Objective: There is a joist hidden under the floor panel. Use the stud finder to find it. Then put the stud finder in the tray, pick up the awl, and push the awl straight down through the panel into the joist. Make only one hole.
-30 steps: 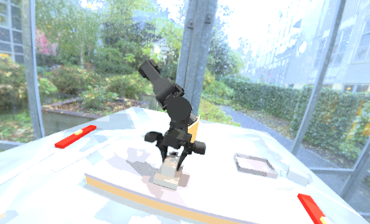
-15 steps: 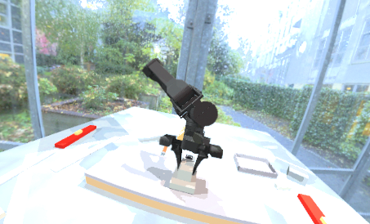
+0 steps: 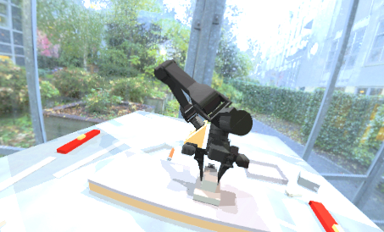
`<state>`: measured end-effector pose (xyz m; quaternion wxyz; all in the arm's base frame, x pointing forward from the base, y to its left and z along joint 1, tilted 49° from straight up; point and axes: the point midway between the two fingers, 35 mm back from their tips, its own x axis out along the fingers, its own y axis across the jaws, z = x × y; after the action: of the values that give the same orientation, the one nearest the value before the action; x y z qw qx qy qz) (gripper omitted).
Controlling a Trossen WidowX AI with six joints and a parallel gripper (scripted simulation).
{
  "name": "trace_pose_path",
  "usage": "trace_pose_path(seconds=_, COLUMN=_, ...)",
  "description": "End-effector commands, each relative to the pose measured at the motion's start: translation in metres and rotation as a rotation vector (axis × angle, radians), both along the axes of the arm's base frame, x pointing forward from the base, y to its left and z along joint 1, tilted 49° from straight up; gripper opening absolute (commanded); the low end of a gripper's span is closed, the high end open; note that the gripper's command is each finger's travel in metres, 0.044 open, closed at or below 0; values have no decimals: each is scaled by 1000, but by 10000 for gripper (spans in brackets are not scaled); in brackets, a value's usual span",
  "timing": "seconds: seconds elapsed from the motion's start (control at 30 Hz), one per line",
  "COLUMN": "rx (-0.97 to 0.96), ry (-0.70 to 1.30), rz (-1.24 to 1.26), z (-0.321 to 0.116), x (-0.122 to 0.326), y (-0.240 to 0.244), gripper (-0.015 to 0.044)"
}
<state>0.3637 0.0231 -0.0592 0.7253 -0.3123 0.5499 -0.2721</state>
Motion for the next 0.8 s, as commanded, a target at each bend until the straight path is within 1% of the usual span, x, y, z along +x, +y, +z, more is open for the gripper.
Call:
trace_pose_path(seconds=0.0, rx=8, ry=1, rz=-1, z=-12, x=1, y=11, gripper=0)
trace_pose_path(seconds=0.77, rx=13, ry=-2, rz=-1, z=-67, x=5, y=62, gripper=0)
